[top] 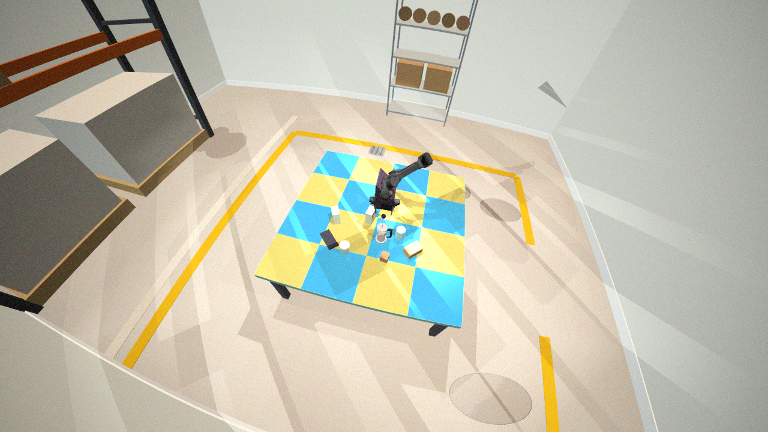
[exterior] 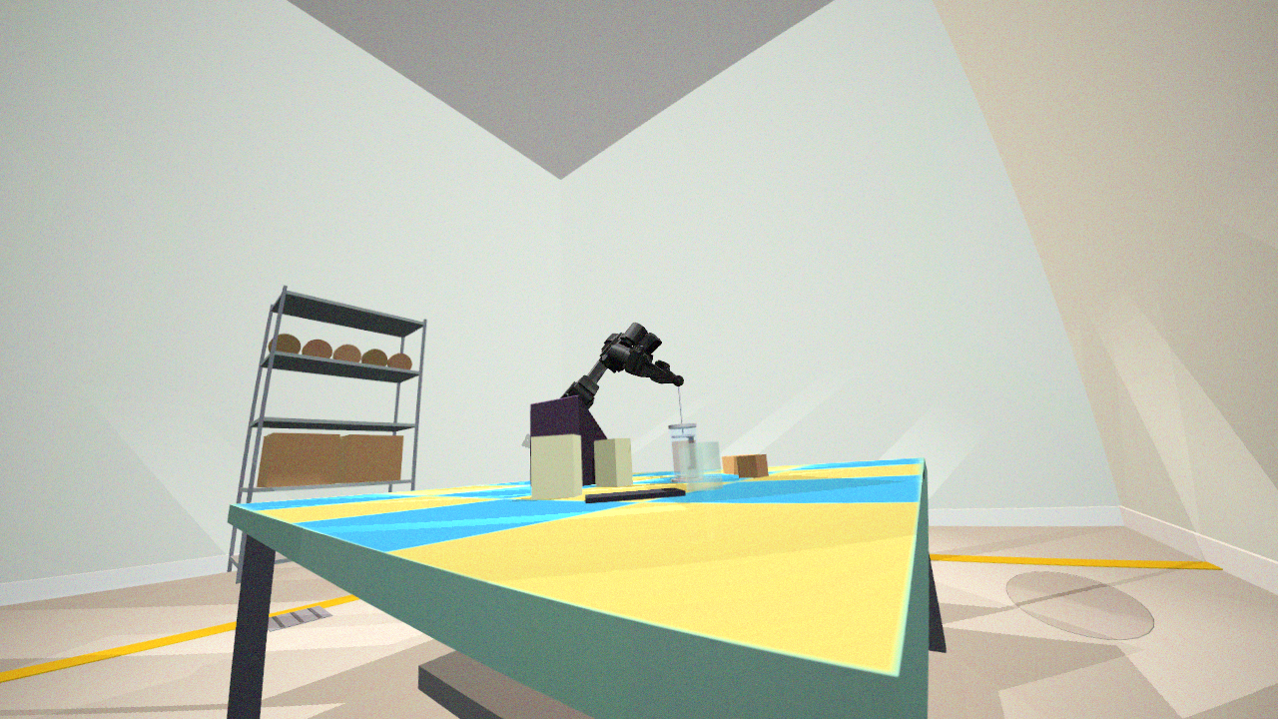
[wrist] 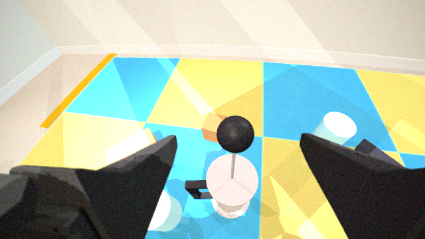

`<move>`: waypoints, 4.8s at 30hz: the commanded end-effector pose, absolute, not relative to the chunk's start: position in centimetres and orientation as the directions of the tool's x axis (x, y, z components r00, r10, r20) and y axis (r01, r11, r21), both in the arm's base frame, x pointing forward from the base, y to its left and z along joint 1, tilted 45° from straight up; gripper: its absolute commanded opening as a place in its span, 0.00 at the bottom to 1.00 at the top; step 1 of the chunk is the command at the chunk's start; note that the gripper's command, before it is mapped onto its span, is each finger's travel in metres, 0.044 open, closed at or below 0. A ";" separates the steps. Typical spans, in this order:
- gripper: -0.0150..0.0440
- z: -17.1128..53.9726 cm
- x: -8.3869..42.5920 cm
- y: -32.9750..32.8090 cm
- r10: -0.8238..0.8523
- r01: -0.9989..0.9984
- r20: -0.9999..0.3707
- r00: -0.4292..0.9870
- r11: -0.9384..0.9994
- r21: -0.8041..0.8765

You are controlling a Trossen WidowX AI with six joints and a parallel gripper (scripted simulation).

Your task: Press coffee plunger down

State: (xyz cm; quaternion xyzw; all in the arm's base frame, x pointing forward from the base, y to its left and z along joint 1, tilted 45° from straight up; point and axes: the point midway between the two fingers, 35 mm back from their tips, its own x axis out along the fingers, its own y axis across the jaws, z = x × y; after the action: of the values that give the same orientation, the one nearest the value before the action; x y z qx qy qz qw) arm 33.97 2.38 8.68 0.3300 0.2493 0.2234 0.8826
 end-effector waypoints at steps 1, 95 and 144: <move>1.00 8.8 34.8 2.7 0.555 -0.233 -0.286 0.781 0.684 0.692; 0.46 2.3 37.0 9.4 0.556 -0.233 -0.282 0.782 0.680 0.695; 0.86 2.5 37.8 9.2 0.551 -0.234 -0.276 0.787 0.682 0.693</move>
State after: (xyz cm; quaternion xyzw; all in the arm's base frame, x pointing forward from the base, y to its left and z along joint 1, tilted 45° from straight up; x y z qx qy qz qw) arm 37.76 9.28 2.57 0.3328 0.2395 0.2238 0.8842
